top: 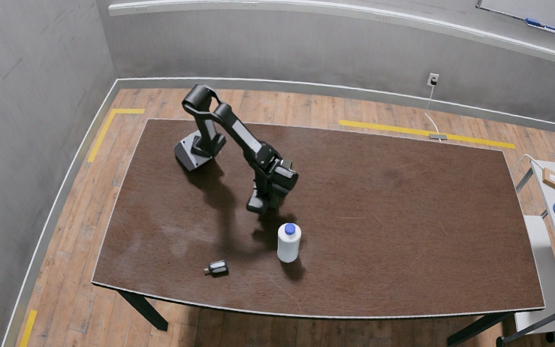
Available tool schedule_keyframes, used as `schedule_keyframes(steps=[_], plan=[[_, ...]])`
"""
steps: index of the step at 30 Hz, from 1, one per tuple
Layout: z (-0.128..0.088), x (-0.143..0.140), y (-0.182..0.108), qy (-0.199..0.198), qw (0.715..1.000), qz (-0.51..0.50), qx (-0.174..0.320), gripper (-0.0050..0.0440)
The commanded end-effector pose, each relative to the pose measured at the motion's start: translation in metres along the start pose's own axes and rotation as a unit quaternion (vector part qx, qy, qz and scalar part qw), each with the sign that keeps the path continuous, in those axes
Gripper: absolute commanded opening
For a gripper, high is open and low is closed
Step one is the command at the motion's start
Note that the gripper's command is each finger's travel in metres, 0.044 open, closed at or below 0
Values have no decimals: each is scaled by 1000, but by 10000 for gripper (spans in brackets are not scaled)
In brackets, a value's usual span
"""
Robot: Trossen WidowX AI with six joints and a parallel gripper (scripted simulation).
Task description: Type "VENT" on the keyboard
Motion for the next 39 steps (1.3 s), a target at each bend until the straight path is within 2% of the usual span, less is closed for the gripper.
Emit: schedule_keyframes(steps=[1, 21, 31, 34, 36, 39], plan=[[-3, -2, 3, -2, 1000, 2, -9, -50], [2, -1, 0, -1, 1000, 0, -1, -50], [-2, -2, 3, -2, 1000, 2, -9, -50], [-19, -2, 6, -5, 1000, 5, -18, -50], [-19, -2, 6, -5, 1000, 5, -18, -50], [-39, -3, 5, -4, 1000, 5, -18, -50]])
Point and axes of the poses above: the point midway between the two fingers, 35 mm back from their tips, its own z axis out along the fingers, its own x axis across the jaws, y = z × x, the point moved 8 cm from there along -z, back along the fingers, and after that the axes turned 2 degrees about z, right-handed, at the moved point
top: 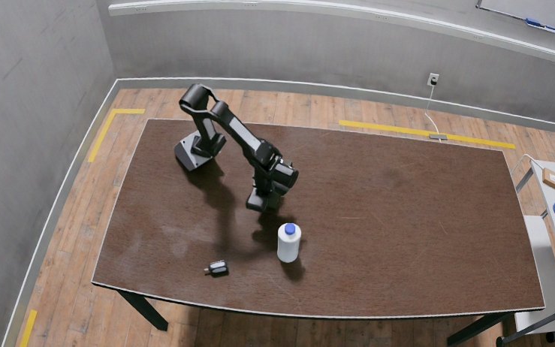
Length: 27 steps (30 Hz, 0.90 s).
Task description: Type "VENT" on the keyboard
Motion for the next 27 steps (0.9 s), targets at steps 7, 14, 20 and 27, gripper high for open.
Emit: schedule_keyframes(steps=[7, 14, 20, 27], plan=[[-25, -1, 6, -4, 1000, 6, -19, -50], [-12, 32, 6, 12, 1000, 12, 3, -50], [-9, 84, -2, 15, 1000, 13, 17, -50], [-15, 127, -21, 8, 1000, 1, 10, -50]])
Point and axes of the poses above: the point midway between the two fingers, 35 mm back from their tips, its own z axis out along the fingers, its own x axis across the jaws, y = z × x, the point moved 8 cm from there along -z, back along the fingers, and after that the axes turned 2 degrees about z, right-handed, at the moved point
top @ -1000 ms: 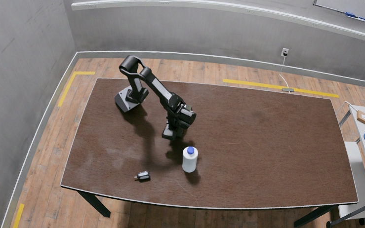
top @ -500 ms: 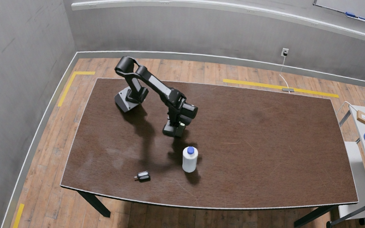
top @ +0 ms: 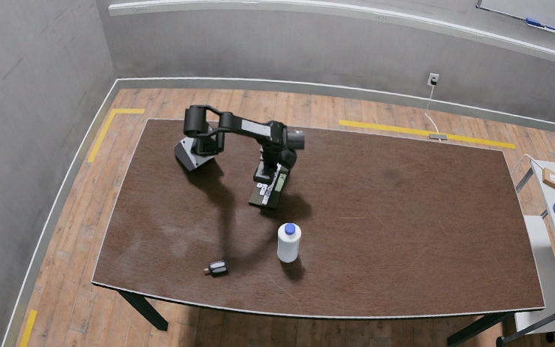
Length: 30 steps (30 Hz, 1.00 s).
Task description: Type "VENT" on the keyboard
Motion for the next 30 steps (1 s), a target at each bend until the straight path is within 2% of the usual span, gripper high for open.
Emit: schedule_keyframes(steps=[1, 7, 11, 16, 30], plan=[[-2, 34, -12, -17, 1000, 1, -5, -50], [-6, 52, -25, -22, 1000, 5, -20, -50], [-6, 55, -27, -23, 999, 4, -22, -50], [10, 53, -28, -25, 1000, 1, -18, -50], [24, 52, -28, -23, 1000, 1, -17, -50]])
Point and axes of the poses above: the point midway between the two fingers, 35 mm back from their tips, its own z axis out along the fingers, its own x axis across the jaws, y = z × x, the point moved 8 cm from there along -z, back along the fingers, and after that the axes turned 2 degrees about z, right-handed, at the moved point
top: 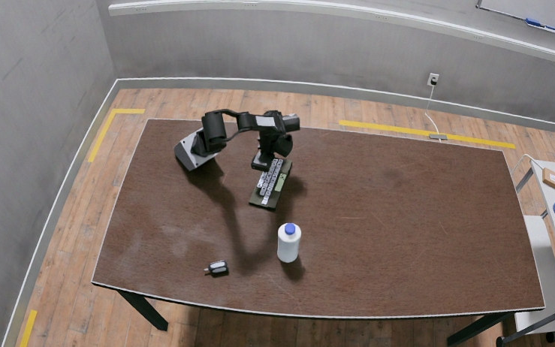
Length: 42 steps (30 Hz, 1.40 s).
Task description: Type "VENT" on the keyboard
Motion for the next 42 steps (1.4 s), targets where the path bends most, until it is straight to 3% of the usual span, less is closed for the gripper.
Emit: schedule_keyframes(steps=[1, 42], plan=[[7, 0, 0, 2, 1000, 0, -1, -50], [10, 0, 2, 4, 1000, 4, -6, -50]])
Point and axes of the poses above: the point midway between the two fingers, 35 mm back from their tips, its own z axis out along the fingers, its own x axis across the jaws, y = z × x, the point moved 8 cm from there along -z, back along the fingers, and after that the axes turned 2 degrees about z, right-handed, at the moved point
